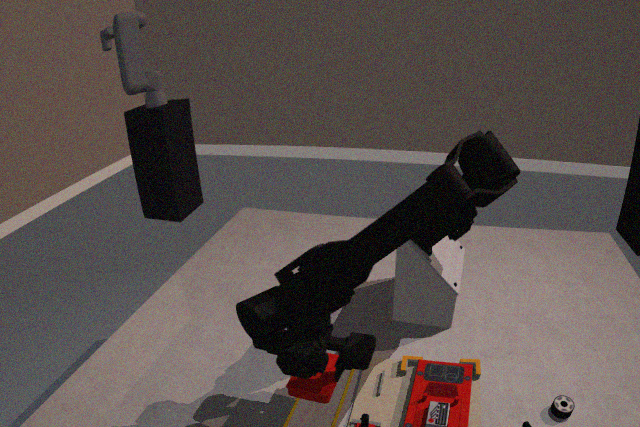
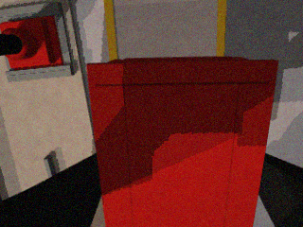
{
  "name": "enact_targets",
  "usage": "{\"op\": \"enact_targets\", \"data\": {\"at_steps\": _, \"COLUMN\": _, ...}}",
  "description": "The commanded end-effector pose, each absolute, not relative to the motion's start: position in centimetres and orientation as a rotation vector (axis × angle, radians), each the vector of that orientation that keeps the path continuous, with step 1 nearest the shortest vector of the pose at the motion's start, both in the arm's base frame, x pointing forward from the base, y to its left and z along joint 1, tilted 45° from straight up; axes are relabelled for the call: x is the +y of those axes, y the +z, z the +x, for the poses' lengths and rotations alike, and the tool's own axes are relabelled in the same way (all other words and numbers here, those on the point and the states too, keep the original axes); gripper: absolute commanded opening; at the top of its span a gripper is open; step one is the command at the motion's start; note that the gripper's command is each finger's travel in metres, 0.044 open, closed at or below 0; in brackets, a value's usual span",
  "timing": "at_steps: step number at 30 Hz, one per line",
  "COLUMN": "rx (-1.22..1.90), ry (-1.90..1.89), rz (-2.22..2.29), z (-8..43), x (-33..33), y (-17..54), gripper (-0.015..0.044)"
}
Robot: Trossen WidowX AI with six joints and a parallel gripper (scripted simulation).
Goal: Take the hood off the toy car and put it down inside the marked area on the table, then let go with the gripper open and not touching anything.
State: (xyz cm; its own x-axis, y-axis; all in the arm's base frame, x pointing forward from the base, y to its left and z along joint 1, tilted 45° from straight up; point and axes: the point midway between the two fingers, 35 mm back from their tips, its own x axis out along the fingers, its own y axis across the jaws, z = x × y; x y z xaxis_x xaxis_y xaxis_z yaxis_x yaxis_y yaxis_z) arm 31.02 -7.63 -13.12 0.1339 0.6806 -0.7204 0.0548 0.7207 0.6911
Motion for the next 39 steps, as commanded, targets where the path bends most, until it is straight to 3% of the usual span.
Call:
{"op": "enact_targets", "data": {"at_steps": 1, "rx": 1.378, "ry": 0.504, "rz": 0.672, "z": 31.0, "x": -7.4, "y": -13.3, "gripper": 0.0}}
{"op": "enact_targets", "data": {"at_steps": 39, "rx": 1.378, "ry": 0.506, "rz": 0.674, "z": 31.3, "x": -5.8, "y": -14.9, "gripper": 0.0}}
